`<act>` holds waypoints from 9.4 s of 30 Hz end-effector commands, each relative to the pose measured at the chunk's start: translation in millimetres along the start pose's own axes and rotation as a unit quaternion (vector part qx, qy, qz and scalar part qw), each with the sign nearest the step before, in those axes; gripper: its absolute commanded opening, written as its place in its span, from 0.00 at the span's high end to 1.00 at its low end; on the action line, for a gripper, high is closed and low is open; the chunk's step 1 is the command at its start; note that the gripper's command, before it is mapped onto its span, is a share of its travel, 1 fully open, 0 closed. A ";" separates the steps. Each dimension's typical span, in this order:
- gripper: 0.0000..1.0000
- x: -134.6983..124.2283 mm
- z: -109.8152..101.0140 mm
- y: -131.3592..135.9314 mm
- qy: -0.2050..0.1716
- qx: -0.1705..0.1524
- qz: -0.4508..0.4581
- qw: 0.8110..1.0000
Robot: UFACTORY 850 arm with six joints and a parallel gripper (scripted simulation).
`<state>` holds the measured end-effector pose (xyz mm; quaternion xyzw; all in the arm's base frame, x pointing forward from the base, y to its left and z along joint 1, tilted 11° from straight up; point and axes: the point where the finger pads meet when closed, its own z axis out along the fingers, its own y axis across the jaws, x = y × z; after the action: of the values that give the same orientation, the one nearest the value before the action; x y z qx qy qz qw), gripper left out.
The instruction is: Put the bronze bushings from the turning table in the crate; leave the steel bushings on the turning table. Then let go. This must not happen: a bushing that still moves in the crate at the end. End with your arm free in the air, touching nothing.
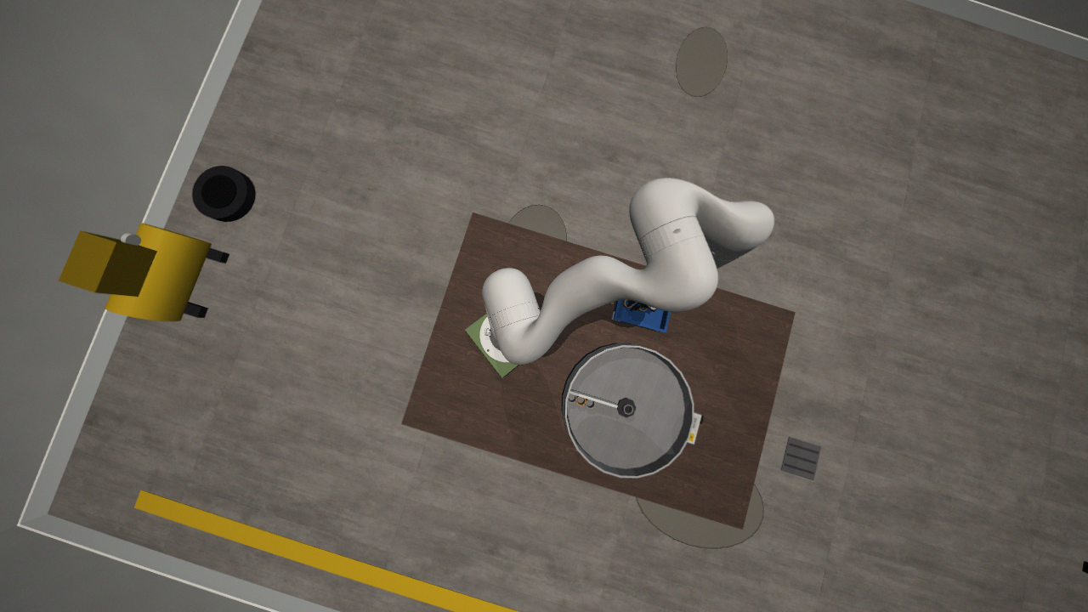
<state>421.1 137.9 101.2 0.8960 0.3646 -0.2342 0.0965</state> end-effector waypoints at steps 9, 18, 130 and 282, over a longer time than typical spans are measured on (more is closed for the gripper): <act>0.88 -10.7 -13.8 0.3 0.001 0.000 0.000 1.000; 0.88 -30.4 -37.3 0.3 0.001 0.000 0.000 1.000; 0.89 -270.1 92.1 103.1 0.001 0.227 0.271 0.936; 1.00 -305.2 199.6 139.4 0.001 0.303 0.361 0.882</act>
<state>257.7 -216.3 76.7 0.9513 -0.0722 -0.2820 -0.1014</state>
